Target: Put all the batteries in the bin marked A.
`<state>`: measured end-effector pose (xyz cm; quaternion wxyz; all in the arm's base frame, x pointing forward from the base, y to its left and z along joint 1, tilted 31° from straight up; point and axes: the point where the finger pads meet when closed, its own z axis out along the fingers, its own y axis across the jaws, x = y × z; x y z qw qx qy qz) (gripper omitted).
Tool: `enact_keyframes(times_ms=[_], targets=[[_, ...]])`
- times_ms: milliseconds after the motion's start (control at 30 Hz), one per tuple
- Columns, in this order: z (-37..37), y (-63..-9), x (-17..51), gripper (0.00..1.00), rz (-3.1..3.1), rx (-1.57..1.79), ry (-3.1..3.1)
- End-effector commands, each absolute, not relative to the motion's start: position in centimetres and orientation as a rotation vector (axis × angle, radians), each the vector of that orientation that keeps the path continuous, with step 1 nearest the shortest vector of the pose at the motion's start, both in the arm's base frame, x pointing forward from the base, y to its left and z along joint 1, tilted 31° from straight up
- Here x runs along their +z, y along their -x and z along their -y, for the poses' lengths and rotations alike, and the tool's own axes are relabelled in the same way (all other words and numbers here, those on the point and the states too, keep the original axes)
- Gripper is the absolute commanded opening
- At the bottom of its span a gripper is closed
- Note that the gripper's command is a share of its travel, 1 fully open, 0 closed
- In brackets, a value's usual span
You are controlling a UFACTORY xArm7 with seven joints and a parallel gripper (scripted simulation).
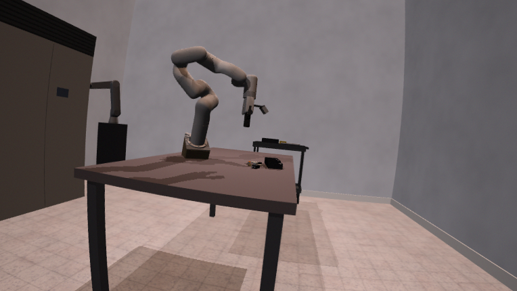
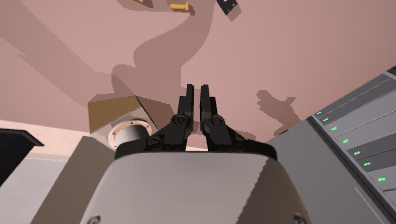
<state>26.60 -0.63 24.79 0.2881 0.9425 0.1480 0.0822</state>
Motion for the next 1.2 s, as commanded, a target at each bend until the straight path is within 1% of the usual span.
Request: enact_keyframes(times_ms=[0, 567, 900, 1000, 1067, 1167], targets=[[-0.4, -28.3, 24.4, 0.07, -0.279, 0.258, -2.539], [-4.8, -33.7, 20.9, 0.07, 0.114, 0.378, -2.650], [-4.8, -33.7, 20.9, 0.07, 0.114, 0.378, -2.650], [-3.8, -35.8, 20.0, 0.07, -0.085, 0.328, -2.637], [-3.8, -35.8, 20.0, 0.07, -0.085, 0.328, -2.637], [-2.7, -37.8, 19.0, 0.07, -0.112, 0.321, -2.634]])
